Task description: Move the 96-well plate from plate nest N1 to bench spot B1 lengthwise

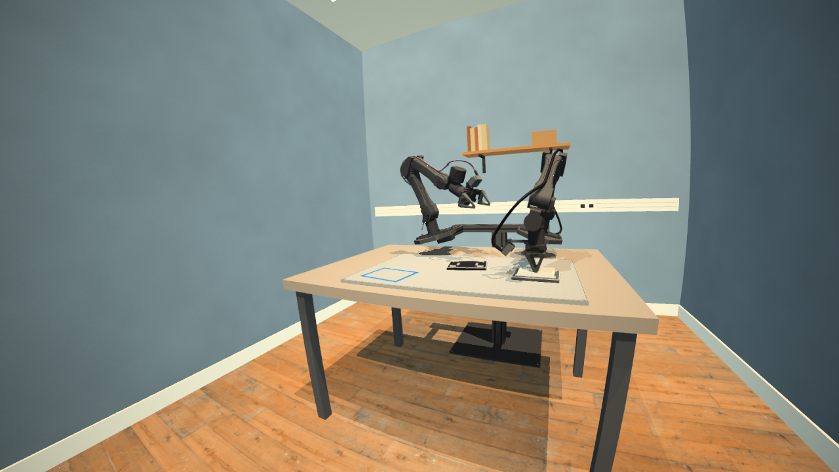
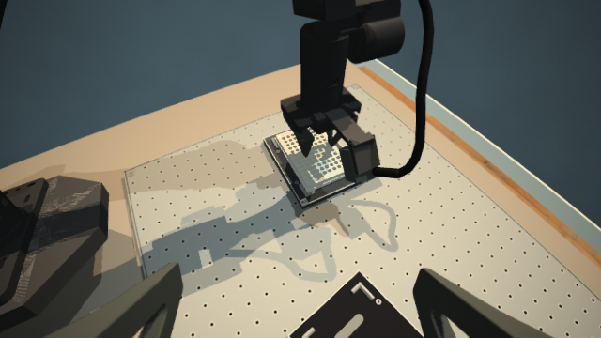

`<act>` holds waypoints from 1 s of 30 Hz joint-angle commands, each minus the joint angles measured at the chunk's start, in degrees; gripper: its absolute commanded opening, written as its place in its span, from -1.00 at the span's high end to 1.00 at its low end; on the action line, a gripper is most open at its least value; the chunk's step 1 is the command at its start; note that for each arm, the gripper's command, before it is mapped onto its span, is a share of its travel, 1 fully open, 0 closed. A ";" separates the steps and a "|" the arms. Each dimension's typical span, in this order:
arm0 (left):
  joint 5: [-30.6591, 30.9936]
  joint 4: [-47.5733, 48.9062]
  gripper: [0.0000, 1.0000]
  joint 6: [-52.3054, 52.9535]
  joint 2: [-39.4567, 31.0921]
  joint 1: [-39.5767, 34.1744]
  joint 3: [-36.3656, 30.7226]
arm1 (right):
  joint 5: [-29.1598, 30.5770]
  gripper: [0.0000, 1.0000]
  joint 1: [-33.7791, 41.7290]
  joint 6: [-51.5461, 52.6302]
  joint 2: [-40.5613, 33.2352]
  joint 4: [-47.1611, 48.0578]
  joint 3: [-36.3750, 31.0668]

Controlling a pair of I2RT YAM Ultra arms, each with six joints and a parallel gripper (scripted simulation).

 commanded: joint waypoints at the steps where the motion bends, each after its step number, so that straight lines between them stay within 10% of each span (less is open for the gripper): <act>1: 0.69 1.59 -0.04 0.66 0.21 0.55 -1.25 | 0.47 -1.00 0.23 0.36 -0.82 -0.22 -0.06; 30: 0.20 0.88 0.70 0.27 0.22 0.20 -0.62 | 0.47 -1.00 0.23 0.36 -0.82 -0.22 -0.06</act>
